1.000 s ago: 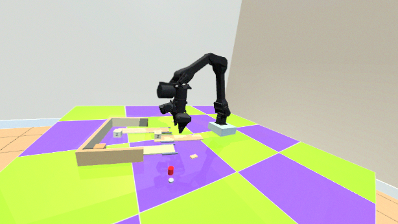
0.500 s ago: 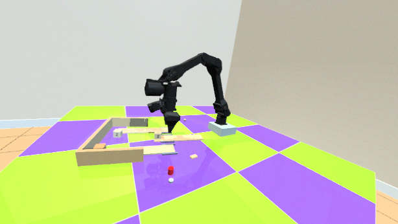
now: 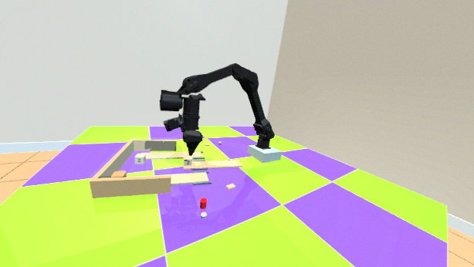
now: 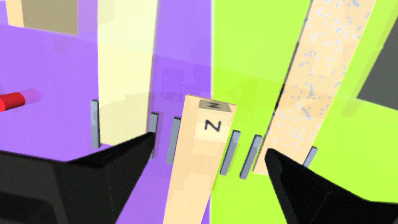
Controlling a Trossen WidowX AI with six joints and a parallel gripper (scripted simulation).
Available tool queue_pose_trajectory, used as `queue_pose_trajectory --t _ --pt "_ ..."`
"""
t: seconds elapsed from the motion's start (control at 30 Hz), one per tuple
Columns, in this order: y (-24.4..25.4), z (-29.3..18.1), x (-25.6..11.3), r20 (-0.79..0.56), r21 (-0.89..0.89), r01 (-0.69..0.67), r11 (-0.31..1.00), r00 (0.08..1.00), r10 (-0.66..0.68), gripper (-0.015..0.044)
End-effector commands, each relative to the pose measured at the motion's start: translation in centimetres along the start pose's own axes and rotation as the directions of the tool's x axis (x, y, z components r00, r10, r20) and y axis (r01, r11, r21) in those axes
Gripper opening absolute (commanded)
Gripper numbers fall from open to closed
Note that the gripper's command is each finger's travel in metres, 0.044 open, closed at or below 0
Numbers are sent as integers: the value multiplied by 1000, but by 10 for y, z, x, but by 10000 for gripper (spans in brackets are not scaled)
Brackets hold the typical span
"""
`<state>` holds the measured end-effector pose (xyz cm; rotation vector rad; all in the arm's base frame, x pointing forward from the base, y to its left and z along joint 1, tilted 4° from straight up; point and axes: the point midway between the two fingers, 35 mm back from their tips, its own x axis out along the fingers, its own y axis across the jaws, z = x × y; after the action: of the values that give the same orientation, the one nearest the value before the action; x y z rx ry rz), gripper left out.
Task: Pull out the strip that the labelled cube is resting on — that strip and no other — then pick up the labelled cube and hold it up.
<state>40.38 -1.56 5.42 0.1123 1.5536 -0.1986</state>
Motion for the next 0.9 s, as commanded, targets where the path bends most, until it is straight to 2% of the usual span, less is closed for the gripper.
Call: queue_pose_trajectory --t 0.0,0.1,0.13,0.87 --pt "-1 4 2 3 -3 3 1000 1000 -3 335" --pt "-1 4 7 3 -3 3 1000 1000 -3 256" --pt "-1 4 8 3 -3 3 1000 1000 -3 250" --pt "-2 4 44 3 -3 3 1000 1000 -3 250"
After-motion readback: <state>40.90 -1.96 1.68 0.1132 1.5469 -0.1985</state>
